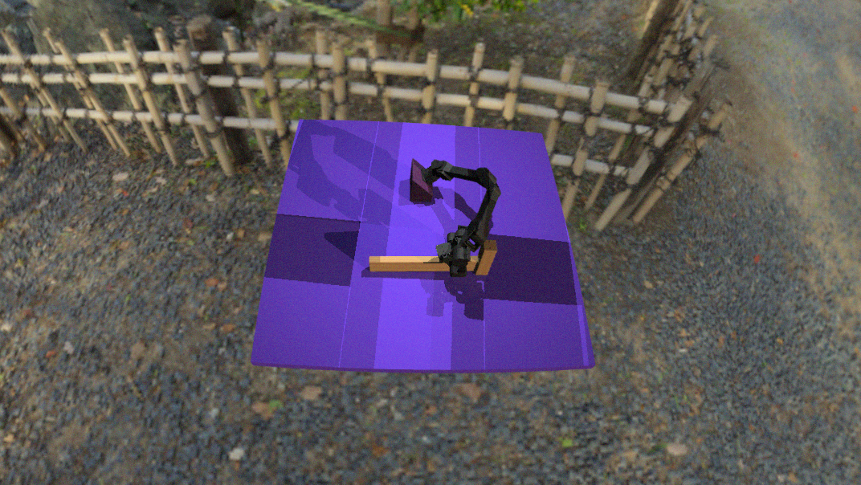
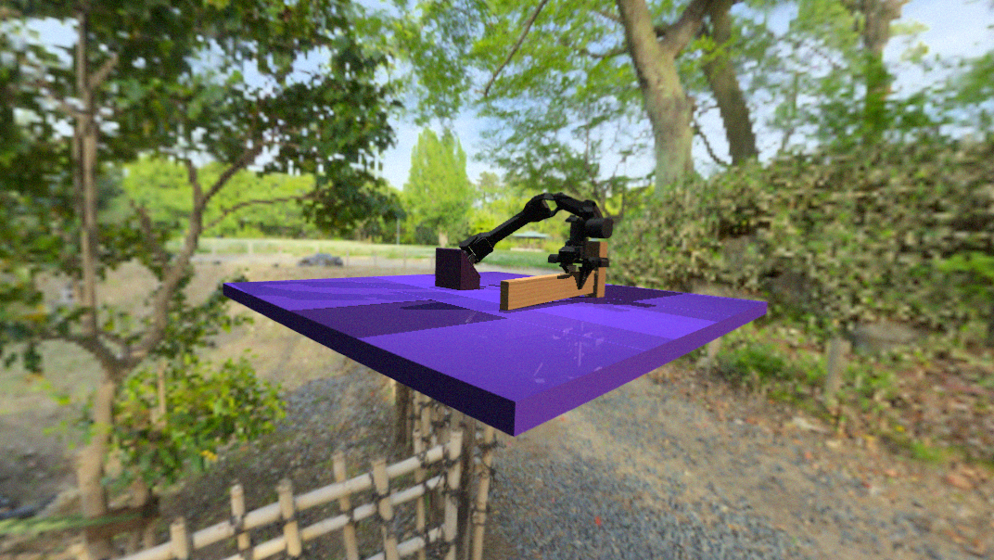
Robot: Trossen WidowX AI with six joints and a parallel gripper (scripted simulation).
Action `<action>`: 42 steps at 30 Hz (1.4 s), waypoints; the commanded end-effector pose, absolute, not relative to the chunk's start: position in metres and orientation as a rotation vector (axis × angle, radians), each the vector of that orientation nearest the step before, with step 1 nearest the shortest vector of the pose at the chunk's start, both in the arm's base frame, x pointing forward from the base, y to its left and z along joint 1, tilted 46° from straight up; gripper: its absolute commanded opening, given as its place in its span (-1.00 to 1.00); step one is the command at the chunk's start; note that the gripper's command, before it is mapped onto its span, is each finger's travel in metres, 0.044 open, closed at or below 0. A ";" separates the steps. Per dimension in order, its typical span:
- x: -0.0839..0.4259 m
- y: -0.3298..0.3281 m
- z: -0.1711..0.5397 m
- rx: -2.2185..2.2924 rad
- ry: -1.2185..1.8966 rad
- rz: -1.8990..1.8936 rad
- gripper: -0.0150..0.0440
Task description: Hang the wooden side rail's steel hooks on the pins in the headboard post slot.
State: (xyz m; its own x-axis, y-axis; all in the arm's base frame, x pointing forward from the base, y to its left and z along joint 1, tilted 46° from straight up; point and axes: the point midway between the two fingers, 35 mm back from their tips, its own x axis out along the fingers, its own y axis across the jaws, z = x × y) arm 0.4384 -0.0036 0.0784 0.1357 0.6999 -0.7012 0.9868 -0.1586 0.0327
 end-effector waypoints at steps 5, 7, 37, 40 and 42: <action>0.438 -0.004 0.078 1.921 1.615 -0.756 -0.14; 0.438 -0.004 0.078 1.921 1.615 -0.756 0.04; 0.429 -0.050 0.085 1.936 1.610 -0.760 1.00; 0.429 -0.050 0.085 1.936 1.610 -0.760 1.00; 0.429 -0.050 0.085 1.936 1.610 -0.760 1.00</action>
State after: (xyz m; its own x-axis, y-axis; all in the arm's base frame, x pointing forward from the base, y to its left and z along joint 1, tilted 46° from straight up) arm 0.4294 -0.0497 0.0849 0.1411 0.7019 -0.6982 0.9854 -0.1673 0.0309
